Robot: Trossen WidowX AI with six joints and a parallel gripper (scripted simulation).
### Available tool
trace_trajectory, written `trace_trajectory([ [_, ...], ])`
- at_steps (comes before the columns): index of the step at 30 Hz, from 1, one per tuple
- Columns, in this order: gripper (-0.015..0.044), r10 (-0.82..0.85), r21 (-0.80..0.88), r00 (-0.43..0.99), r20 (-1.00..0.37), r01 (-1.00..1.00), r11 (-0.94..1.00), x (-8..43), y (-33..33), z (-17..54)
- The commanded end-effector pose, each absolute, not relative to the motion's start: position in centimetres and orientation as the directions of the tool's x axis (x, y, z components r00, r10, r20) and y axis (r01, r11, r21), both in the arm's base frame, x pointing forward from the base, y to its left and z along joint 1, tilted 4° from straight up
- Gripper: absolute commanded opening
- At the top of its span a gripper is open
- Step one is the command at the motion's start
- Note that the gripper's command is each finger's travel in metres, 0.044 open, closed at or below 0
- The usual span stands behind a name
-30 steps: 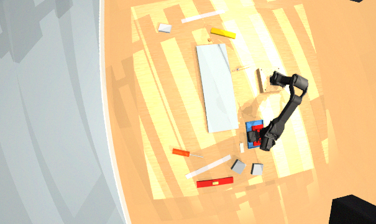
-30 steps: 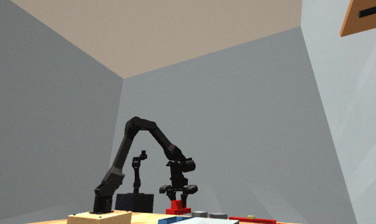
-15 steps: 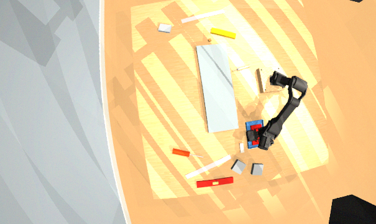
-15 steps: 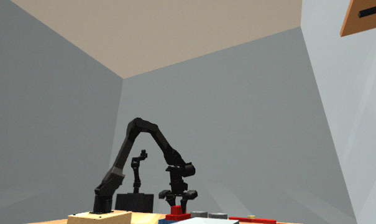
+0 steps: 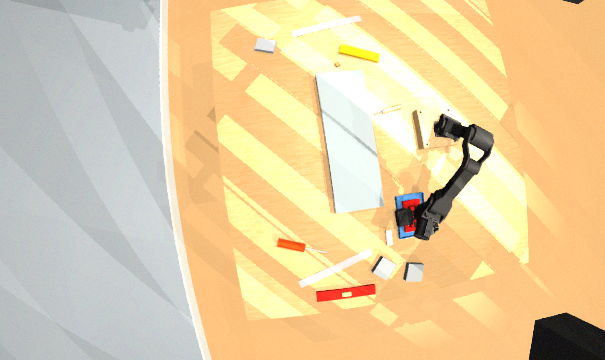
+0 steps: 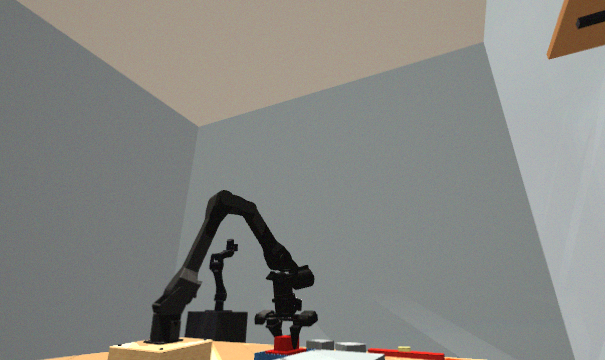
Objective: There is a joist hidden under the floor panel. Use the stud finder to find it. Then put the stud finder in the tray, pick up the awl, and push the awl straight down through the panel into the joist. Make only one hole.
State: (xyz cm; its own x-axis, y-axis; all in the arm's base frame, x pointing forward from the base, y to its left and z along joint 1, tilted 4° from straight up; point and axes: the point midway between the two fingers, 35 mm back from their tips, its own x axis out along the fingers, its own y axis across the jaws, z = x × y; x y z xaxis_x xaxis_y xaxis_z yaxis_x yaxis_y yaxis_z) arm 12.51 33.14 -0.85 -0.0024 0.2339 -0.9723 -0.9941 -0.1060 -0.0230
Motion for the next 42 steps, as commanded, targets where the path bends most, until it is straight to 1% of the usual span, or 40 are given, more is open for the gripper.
trace_trajectory([
  [1,0.0184,0.235,-0.024,-0.002,-0.972,-0.994,-0.106,12.5,33.2,-0.8],
  [7,0.0341,0.235,-0.023,-0.002,-0.972,-0.994,-0.106,12.5,33.2,-0.5],
  [11,0.0440,0.235,-0.023,-0.002,-0.972,-0.994,-0.106,12.6,33.7,3.0],
  [15,0.0440,0.235,-0.022,-0.003,-0.972,-0.994,-0.106,12.3,33.5,8.5],
  [18,0.0440,0.235,-0.022,-0.003,-0.972,-0.994,-0.106,12.2,33.5,8.8],
  [19,0.0440,0.244,-0.024,0.001,-0.970,-0.996,-0.091,12.6,33.7,7.6],
  [20,0.0440,0.243,-0.015,0.007,-0.970,-0.999,-0.029,13.3,33.1,7.6],
  [21,0.0440,0.242,0.000,0.018,-0.970,-0.997,0.073,14.5,32.2,7.6],
  [23,0.0440,0.235,0.035,0.044,-0.971,-0.947,0.320,17.1,29.8,7.5],
  [25,0.0440,0.227,0.069,0.068,-0.972,-0.835,0.546,19.3,27.2,7.5],
  [28,0.0440,0.209,0.115,0.102,-0.973,-0.569,0.814,22.0,23.0,7.3],
  [30,0.0440,0.192,0.135,0.116,-0.974,-0.381,0.915,23.2,20.5,7.2],
  [32,0.0440,0.177,0.149,0.127,-0.976,-0.198,0.969,24.0,18.3,7.0],
  [35,0.0440,0.153,0.165,0.141,-0.978,0.083,0.983,24.9,15.0,6.8],
  [37,0.0440,0.136,0.172,0.147,-0.980,0.270,0.947,25.2,12.8,6.7],
  [39,0.0440,0.119,0.176,0.153,-0.981,0.448,0.876,25.4,10.6,6.5],
  [42,0.0440,0.094,0.177,0.157,-0.983,0.682,0.710,25.3,7.4,6.3],
])
